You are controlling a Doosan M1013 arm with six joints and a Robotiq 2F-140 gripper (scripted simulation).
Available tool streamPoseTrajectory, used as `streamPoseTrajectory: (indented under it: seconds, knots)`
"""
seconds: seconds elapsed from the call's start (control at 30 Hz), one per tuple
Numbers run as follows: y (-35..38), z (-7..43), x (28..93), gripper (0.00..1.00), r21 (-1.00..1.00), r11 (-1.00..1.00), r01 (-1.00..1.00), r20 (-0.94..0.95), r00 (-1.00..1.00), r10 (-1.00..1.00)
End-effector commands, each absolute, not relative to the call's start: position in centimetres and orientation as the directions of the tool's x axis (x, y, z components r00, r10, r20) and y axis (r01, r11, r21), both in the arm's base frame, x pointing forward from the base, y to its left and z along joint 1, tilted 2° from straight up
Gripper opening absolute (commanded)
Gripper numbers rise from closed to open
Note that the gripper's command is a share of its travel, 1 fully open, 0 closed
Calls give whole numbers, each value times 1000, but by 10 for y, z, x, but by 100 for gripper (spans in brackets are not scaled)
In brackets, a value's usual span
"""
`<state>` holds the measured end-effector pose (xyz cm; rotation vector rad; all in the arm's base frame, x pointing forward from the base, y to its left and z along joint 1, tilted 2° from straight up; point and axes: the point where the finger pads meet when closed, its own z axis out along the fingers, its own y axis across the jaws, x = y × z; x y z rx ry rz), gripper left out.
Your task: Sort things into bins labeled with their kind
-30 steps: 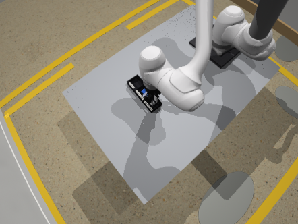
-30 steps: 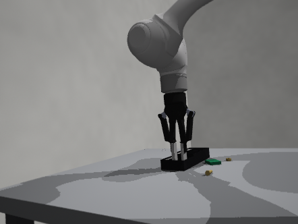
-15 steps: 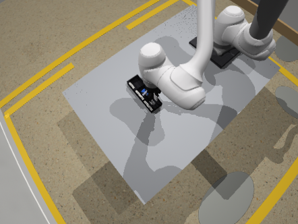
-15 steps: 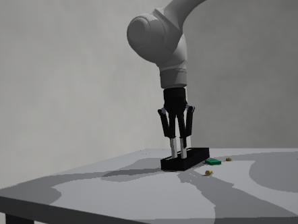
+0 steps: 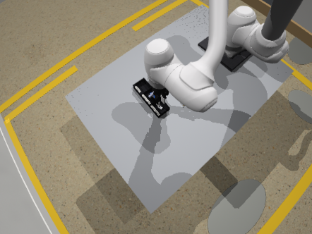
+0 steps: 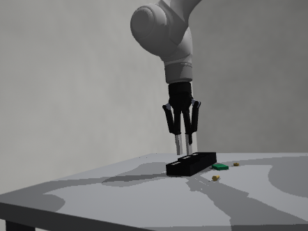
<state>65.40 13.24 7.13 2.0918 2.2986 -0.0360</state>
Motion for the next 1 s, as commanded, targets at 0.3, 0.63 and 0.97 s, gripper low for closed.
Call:
streamPoseTrajectory:
  seconds: [0.3,0.63,0.97]
  knots:
    - [99,78,629,33,-3,299,954,-41,-299,953]
    - [46,85,590,33,-21,561,827,-47,-562,826]
    - [26,87,575,33,-22,718,695,-34,-719,694]
